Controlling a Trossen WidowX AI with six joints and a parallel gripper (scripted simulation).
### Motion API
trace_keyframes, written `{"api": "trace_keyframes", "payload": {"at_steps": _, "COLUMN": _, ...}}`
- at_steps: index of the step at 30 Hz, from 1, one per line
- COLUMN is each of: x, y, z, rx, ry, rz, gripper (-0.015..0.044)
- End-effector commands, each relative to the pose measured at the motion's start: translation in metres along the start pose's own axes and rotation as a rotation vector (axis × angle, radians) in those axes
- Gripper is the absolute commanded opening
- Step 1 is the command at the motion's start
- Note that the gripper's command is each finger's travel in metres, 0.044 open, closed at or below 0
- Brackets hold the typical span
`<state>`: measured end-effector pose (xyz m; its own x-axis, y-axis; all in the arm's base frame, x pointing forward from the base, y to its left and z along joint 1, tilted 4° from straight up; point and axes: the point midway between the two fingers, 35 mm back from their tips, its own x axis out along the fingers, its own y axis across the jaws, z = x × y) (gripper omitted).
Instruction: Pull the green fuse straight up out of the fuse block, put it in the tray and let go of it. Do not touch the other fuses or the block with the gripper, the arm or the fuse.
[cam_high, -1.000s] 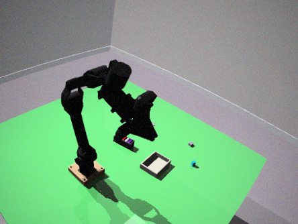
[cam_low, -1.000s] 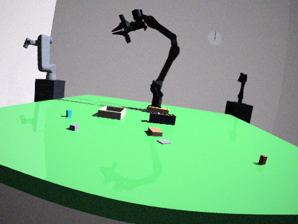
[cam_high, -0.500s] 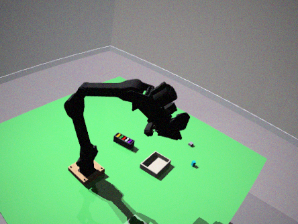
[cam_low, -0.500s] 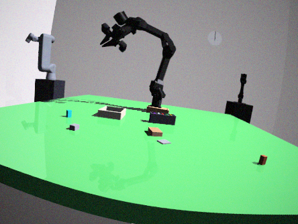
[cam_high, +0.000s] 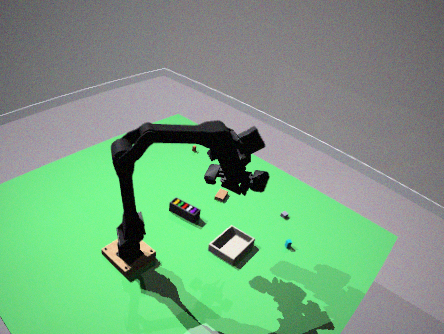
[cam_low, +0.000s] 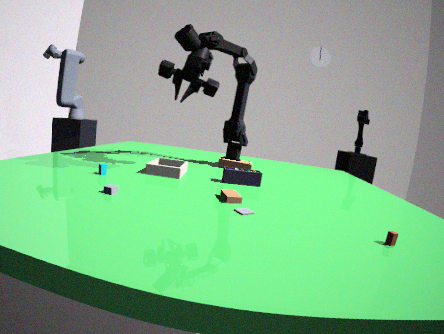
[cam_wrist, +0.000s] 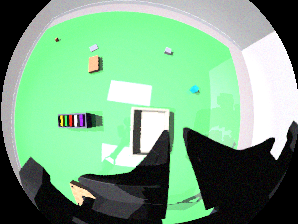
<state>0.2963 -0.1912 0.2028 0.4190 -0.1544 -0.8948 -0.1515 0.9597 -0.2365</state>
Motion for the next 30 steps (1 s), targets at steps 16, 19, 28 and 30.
{"api": "trace_keyframes", "payload": {"at_steps": 16, "x": 0.081, "y": 0.251, "z": 0.013, "rx": 0.112, "ry": 0.414, "rz": 0.277, "gripper": 0.0067}}
{"api": "trace_keyframes", "payload": {"at_steps": 19, "x": 0.081, "y": 0.252, "z": 0.013, "rx": 0.112, "ry": 0.415, "rz": 0.277, "gripper": 0.0067}}
{"api": "trace_keyframes", "payload": {"at_steps": 28, "x": 0.084, "y": 0.251, "z": 0.012, "rx": 0.112, "ry": 0.415, "rz": 0.277, "gripper": 0.0067}}
{"api": "trace_keyframes", "payload": {"at_steps": 30, "x": 0.085, "y": 0.251, "z": 0.012, "rx": 0.112, "ry": 0.415, "rz": 0.277, "gripper": 0.0067}}
